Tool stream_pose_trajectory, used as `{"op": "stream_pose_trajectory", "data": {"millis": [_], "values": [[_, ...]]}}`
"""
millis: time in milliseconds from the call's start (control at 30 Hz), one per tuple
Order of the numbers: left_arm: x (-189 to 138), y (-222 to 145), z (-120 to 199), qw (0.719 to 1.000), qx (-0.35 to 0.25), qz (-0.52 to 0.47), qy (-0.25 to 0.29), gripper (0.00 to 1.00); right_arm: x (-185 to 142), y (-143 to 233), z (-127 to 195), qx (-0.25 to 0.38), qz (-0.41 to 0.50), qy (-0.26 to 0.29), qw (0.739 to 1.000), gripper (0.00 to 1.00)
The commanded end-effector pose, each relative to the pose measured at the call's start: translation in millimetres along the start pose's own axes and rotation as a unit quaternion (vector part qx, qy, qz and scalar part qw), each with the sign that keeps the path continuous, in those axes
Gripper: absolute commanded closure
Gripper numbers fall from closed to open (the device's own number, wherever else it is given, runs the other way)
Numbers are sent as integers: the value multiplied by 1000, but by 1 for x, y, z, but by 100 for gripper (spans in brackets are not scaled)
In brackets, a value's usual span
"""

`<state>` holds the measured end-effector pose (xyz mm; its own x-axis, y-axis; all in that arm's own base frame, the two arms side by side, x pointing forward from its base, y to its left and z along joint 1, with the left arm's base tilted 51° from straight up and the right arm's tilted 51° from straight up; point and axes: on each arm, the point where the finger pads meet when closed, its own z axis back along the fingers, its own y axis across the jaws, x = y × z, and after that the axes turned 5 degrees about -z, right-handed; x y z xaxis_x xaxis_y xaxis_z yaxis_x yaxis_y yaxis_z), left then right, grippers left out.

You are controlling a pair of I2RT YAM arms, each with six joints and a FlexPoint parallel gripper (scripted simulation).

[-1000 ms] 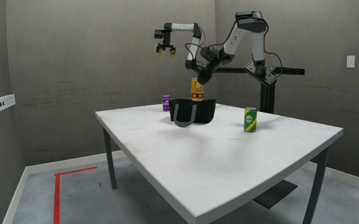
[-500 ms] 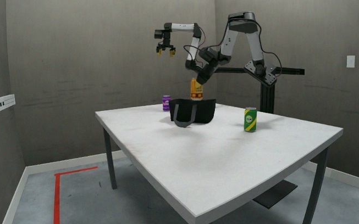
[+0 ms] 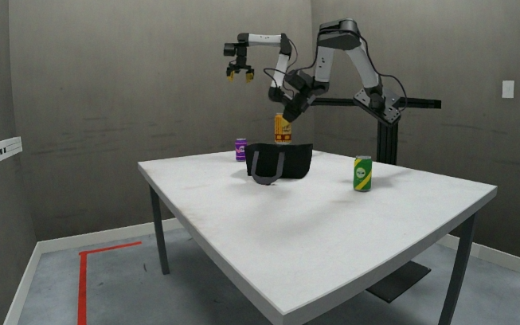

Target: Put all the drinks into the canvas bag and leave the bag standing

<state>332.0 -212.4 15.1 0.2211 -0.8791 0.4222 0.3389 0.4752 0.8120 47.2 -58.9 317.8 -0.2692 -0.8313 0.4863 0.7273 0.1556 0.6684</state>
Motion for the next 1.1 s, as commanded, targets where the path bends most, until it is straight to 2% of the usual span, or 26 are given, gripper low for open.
{"op": "stream_pose_trajectory", "data": {"millis": [0,167,300,500,600,700,767,967,1067], "values": [[39,-5,6,998,10,43,-51,33,4,1,12,17,0,-11,1000,0],[41,-21,6,998,9,41,-48,33,4,1,12,17,0,-11,1000,0],[53,-9,9,997,6,41,-66,33,4,1,12,17,0,-11,1000,0],[44,-1,1,997,14,49,-55,33,4,1,12,17,0,-11,1000,0],[34,-12,9,998,3,33,-55,33,4,1,12,17,0,-11,1000,0],[29,-8,3,998,8,36,-47,33,4,1,12,17,0,-11,1000,0],[24,-19,2,999,1,24,-43,33,4,1,12,17,0,-11,1000,0],[37,-9,3,998,8,40,-54,33,4,1,12,17,0,-11,1000,0],[23,-16,3,999,3,28,-44,33,4,1,12,17,0,-11,1000,0]]}}
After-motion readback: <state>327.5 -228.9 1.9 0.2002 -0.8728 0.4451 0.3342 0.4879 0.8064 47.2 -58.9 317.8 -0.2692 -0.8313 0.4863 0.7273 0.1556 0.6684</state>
